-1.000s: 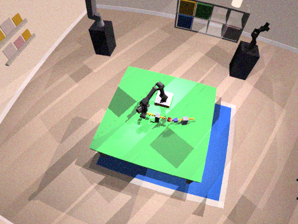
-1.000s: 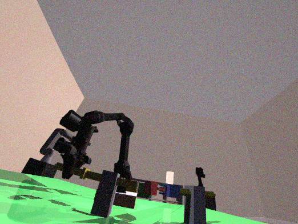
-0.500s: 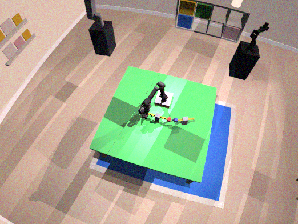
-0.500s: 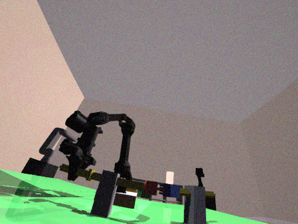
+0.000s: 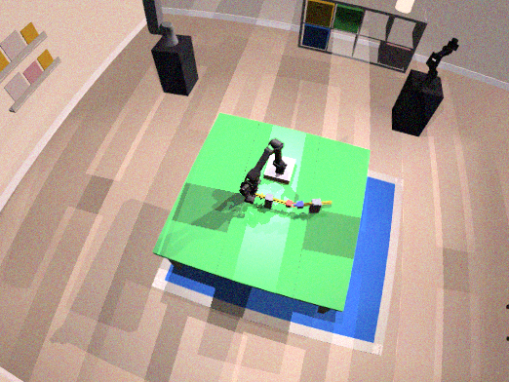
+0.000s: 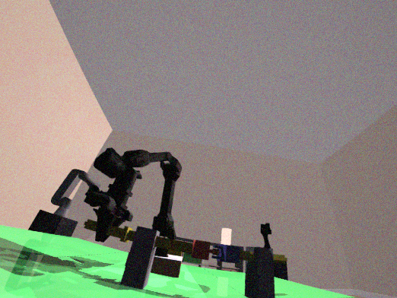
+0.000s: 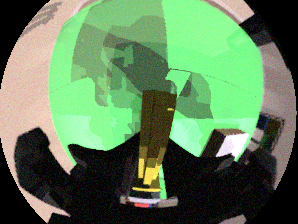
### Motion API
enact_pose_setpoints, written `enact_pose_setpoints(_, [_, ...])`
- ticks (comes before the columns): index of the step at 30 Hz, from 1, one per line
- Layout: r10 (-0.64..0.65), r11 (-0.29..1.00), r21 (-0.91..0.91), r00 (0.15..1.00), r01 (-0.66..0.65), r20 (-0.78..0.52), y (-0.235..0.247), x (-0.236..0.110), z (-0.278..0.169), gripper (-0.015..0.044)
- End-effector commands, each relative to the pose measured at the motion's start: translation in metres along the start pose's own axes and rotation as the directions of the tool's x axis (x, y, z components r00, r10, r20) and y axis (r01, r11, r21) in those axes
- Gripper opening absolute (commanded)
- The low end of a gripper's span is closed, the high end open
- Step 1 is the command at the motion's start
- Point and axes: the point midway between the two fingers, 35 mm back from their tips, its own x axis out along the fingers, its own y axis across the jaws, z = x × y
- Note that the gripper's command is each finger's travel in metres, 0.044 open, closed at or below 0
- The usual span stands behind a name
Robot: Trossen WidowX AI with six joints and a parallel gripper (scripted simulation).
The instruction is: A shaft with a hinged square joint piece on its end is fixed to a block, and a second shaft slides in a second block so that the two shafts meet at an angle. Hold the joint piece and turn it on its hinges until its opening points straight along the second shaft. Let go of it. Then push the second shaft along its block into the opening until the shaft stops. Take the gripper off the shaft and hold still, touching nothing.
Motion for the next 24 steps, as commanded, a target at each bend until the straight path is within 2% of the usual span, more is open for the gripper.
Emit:
enact_pose_setpoints(1, [0.001, 1.000, -0.004, 1.000, -0.001, -0.021, 0.000, 0.002, -0.008, 0.0000])
enact_pose_setpoints(24, [0.001, 1.000, -0.004, 1.000, -0.001, -0.022, 0.000, 0.001, -0.026, 0.0000])
